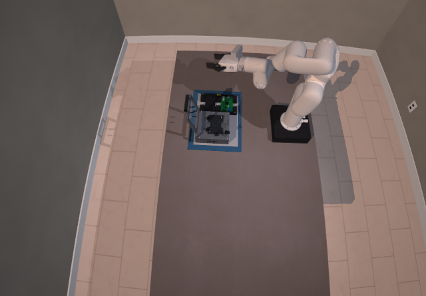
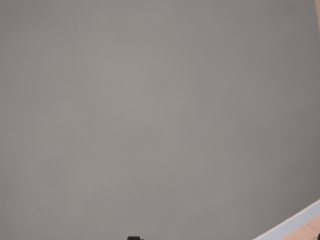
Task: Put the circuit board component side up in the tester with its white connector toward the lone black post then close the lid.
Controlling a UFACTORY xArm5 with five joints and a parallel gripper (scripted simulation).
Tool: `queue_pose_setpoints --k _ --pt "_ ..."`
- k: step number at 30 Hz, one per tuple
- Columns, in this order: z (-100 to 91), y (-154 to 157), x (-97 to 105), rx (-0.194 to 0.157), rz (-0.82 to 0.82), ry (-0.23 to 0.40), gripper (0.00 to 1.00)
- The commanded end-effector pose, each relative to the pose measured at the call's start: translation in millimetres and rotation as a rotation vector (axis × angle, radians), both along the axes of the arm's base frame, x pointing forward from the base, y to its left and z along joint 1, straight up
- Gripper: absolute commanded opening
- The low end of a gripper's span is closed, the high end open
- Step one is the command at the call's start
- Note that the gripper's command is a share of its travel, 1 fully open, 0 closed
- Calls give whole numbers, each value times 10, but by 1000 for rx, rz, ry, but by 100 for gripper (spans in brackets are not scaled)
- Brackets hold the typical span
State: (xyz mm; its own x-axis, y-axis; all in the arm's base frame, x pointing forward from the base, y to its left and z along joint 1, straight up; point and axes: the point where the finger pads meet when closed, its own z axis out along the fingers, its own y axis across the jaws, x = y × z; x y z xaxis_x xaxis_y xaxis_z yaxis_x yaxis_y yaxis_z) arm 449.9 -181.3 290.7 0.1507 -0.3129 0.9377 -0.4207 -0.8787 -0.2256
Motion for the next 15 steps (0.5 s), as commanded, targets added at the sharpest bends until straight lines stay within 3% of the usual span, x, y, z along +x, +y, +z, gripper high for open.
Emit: queue_pose_setpoints --k 1,2,6,7,8,15 --pt "-66 -33 87 -64 32 105 100" --pt "-110 -44 119 -101 51 157 100" --pt "-118 -46 125 -108 56 167 100" --pt "-171 -58 160 -154 84 232 100" --pt "-199 -64 176 -178 100 266 100" --pt "-304 -79 225 -274 175 402 100"
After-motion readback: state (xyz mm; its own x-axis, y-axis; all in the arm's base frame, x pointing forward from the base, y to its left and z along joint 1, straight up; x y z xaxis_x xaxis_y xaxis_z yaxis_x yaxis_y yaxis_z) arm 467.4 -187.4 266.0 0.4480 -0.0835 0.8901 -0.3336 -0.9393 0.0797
